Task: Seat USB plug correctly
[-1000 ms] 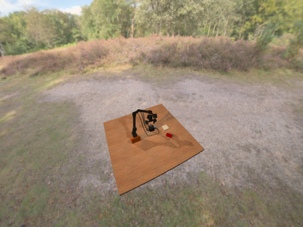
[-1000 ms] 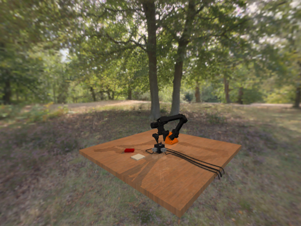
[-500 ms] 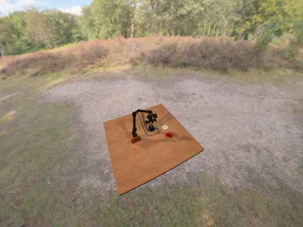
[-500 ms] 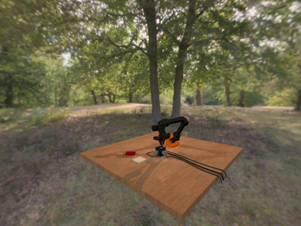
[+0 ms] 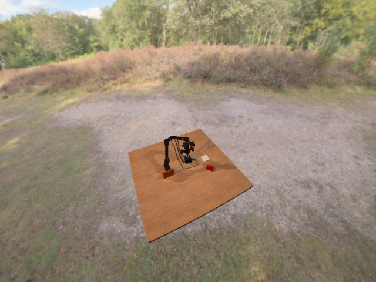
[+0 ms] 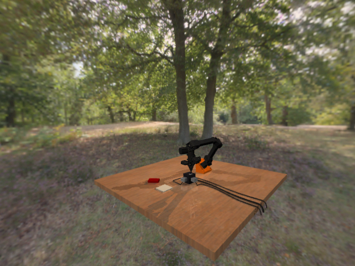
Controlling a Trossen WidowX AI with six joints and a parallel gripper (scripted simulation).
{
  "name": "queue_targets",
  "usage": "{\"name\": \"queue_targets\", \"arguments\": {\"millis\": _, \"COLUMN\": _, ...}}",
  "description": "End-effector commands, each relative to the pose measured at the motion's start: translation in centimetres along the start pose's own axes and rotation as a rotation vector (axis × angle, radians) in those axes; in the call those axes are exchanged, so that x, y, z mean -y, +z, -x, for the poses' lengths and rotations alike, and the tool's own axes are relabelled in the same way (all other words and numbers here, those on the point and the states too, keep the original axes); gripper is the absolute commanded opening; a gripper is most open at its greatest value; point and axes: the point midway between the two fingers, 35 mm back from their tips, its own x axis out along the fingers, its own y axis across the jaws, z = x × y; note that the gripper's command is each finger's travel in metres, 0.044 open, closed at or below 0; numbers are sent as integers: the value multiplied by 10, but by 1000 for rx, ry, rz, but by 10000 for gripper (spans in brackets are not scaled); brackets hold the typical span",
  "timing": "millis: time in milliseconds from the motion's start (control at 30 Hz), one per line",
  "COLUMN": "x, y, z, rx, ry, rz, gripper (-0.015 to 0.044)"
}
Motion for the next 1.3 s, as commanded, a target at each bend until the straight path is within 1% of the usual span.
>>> {"name": "queue_targets", "arguments": {"millis": 0, "x": 0, "y": 0, "z": 0, "rx": 0, "ry": 0, "rz": 1, "gripper": 0}}
{"name": "queue_targets", "arguments": {"millis": 1267, "x": 0, "y": 0, "z": 22, "rx": -1, "ry": 0, "rz": 0, "gripper": 0}}
